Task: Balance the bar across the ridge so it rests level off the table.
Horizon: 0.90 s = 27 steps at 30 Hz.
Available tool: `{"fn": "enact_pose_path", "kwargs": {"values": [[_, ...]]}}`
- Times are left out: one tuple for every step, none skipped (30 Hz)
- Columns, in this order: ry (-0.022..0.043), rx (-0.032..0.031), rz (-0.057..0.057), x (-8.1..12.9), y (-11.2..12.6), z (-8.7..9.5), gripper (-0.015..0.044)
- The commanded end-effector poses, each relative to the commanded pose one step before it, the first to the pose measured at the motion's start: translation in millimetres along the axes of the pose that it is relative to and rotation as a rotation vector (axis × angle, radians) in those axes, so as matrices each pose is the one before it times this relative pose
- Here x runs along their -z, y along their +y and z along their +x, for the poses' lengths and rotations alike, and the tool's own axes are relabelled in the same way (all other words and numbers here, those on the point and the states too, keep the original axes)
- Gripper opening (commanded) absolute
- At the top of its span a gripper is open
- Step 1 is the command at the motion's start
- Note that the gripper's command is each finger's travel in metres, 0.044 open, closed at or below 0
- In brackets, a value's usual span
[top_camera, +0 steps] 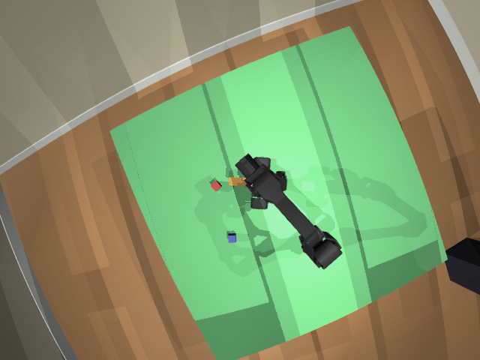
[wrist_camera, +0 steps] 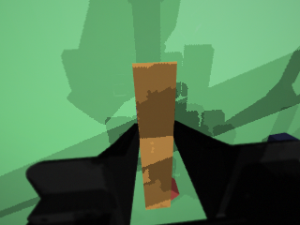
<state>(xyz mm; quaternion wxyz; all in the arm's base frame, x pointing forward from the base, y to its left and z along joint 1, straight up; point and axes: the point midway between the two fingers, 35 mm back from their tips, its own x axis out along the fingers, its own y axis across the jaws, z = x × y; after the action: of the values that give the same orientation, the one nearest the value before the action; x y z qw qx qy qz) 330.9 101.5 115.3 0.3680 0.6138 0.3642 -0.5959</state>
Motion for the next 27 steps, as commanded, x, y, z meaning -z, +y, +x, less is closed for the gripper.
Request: {"fn": "enact_pose_path", "kwargs": {"values": [[0.00234,-0.00365,0.001,0.6,0.88,-1.8,0.0],[0.0,0.0,0.0,0.0,0.0,0.0,0.0],[0.0,0.0,0.0,0.0,0.0,0.0,0.0],[0.0,0.0,0.0,0.02,-0.01,-0.1,0.0],[0.0,0.0,0.0,0.0,0.0,0.0,0.0],[0.0,0.0,0.0,0.0,0.0,0.0,0.0],[0.0,0.0,0.0,0.02,0.02,-0.1,0.0],[0.0,0.0,0.0,0.0,0.0,0.0,0.0],[0.0,0.0,0.0,0.0,0.0,0.0,0.0],[0.0,0.0,0.0,0.01,0.03,-0.1,0.0],[0.0,0.0,0.0,0.0,0.0,0.0,0.0],[0.0,0.0,0.0,0.0,0.0,0.0,0.0],[0.0,0.0,0.0,0.0,0.0,0.0,0.0],[0.0,0.0,0.0,0.0,0.0,0.0,0.0],[0.0,0.0,0.0,0.0,0.0,0.0,0.0],[-0.00295,0.00426,-0.001,-0.76,-1.03,1.8,0.0],[0.0,0.0,0.0,0.0,0.0,0.0,0.0],[0.0,0.0,0.0,0.0,0.0,0.0,0.0],[0.0,0.0,0.0,0.0,0.0,0.0,0.0],[0.0,0.0,0.0,0.0,0.0,0.0,0.0],[0.0,0.0,0.0,0.0,0.0,0.0,0.0],[0.0,0.0,0.0,0.0,0.0,0.0,0.0],[0.0,0.0,0.0,0.0,0.0,0.0,0.0],[0.0,0.0,0.0,0.0,0.0,0.0,0.0],[0.0,0.0,0.0,0.0,0.0,0.0,0.0],[0.0,0.0,0.0,0.0,0.0,0.0,0.0],[0.0,0.0,0.0,0.0,0.0,0.0,0.0]]}}
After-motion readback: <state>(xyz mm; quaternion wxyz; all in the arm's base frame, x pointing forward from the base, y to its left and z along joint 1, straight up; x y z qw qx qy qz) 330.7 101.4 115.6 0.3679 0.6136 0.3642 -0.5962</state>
